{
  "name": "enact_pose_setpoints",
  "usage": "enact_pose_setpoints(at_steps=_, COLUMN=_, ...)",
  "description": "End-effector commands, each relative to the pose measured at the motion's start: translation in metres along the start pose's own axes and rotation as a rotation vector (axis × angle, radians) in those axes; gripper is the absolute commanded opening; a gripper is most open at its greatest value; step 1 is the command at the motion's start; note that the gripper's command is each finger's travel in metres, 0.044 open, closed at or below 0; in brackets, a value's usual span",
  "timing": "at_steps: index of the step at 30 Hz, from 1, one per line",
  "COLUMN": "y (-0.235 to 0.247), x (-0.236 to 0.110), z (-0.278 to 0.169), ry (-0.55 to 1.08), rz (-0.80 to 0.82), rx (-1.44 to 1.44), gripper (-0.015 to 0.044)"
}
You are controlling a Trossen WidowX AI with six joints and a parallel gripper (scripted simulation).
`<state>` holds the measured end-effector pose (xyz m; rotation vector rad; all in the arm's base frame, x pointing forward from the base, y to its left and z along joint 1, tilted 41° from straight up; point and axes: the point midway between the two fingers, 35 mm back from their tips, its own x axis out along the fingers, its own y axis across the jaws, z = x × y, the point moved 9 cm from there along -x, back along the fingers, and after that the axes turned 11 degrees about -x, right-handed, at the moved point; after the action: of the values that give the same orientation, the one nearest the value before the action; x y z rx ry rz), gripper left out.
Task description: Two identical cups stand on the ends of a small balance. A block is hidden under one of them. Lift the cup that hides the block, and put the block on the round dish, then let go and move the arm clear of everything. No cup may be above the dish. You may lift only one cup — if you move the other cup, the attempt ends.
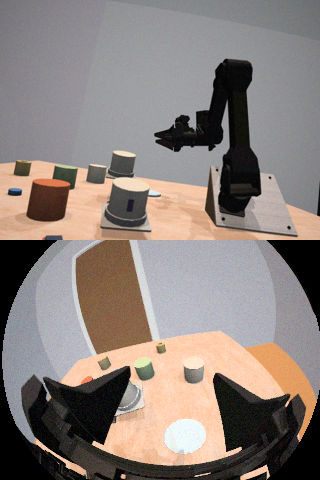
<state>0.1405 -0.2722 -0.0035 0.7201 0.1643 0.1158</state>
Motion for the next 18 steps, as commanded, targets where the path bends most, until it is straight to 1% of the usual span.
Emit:
enact_pose_setpoints(at_steps=1, y=0.000, x=0.000, z=0.001, ry=0.001, rz=-0.002, rx=-0.002, gripper=0.0426)
enact_pose_setpoints(at_steps=2, y=0.001, x=0.000, z=0.002, ry=0.006, rz=-0.007, rx=-0.009, gripper=0.0440)
enact_pose_setpoints(at_steps=9, y=0.016, x=0.002, z=0.026, ry=0.095, rz=-0.065, rx=-0.101, gripper=0.0440)
enact_pose_setpoints(at_steps=18, y=0.064, x=-0.003, z=0.052, ry=0.272, rz=-0.068, rx=-0.225, gripper=0.0440)
